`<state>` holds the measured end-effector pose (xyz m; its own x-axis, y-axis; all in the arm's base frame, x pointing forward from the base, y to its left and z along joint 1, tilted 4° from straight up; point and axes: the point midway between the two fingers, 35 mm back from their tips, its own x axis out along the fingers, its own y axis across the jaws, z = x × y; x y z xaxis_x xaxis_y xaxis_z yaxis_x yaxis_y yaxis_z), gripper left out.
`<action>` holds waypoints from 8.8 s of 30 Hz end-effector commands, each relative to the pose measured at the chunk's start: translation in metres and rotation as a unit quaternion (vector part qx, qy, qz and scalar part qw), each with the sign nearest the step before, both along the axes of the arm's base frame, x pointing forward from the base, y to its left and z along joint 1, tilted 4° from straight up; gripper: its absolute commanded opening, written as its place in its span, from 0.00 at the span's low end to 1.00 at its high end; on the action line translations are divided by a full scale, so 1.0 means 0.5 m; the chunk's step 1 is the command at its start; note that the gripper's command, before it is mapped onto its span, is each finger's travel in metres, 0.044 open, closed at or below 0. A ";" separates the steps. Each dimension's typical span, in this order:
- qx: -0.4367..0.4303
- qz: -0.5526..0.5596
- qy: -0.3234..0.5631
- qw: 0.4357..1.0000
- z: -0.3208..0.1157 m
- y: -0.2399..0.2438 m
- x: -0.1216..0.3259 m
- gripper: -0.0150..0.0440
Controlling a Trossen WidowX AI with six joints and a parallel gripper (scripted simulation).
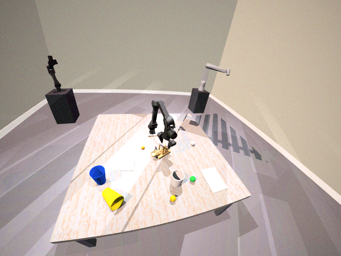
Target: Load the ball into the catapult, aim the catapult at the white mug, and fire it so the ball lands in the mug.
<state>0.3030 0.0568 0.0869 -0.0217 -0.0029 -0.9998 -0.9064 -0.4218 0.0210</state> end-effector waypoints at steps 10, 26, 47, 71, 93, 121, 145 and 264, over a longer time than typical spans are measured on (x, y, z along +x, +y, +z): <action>-0.001 0.002 0.009 1.000 -0.054 0.000 -0.006 1.00; -0.001 0.002 0.009 1.000 -0.097 -0.001 -0.011 1.00; -0.001 0.001 0.004 1.000 -0.090 0.000 -0.007 0.51; -0.005 -0.125 0.006 0.992 0.008 0.000 -0.004 0.25; -0.015 -0.455 0.005 0.890 0.002 0.000 0.037 0.25; -0.015 -0.456 0.005 0.890 -0.064 -0.002 0.043 0.25; -0.013 -0.455 0.003 0.890 -0.085 -0.002 0.043 0.57; -0.015 -0.564 0.002 0.825 0.007 0.001 0.048 0.25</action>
